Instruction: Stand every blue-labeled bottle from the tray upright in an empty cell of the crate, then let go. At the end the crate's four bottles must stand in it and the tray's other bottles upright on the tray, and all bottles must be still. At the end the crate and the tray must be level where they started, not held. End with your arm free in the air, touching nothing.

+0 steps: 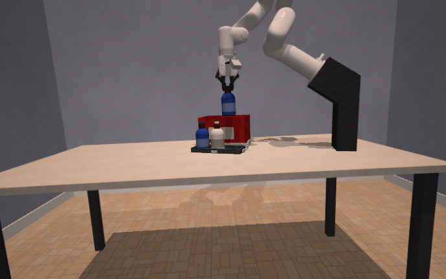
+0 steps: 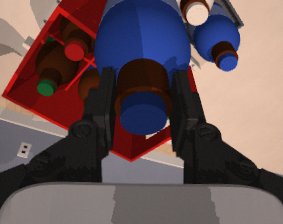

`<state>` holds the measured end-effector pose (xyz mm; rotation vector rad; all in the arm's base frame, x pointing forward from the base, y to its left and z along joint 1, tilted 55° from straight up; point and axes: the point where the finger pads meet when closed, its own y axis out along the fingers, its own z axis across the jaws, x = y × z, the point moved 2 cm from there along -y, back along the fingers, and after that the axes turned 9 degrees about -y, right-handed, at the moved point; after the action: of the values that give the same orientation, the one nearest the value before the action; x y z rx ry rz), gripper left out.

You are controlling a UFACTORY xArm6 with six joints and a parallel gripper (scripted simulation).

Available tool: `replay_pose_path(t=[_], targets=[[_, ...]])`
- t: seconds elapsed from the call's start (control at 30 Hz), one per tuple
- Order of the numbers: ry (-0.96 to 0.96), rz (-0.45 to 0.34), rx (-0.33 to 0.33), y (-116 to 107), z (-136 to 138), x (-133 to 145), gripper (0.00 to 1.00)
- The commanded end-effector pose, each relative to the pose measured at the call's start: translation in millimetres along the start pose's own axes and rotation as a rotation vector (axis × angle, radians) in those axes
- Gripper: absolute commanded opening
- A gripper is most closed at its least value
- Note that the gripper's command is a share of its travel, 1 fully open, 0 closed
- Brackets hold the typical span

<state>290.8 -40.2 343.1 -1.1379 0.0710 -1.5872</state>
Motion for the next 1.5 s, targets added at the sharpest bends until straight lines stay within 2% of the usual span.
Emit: replay_pose_path(t=[0.0, 1.47], targets=[[0.001, 0.0, 0.004, -0.9, -0.3, 7.2, 0.0], [0.001, 0.0, 0.004, -0.8, -16.1, 82.3, 0.0]])
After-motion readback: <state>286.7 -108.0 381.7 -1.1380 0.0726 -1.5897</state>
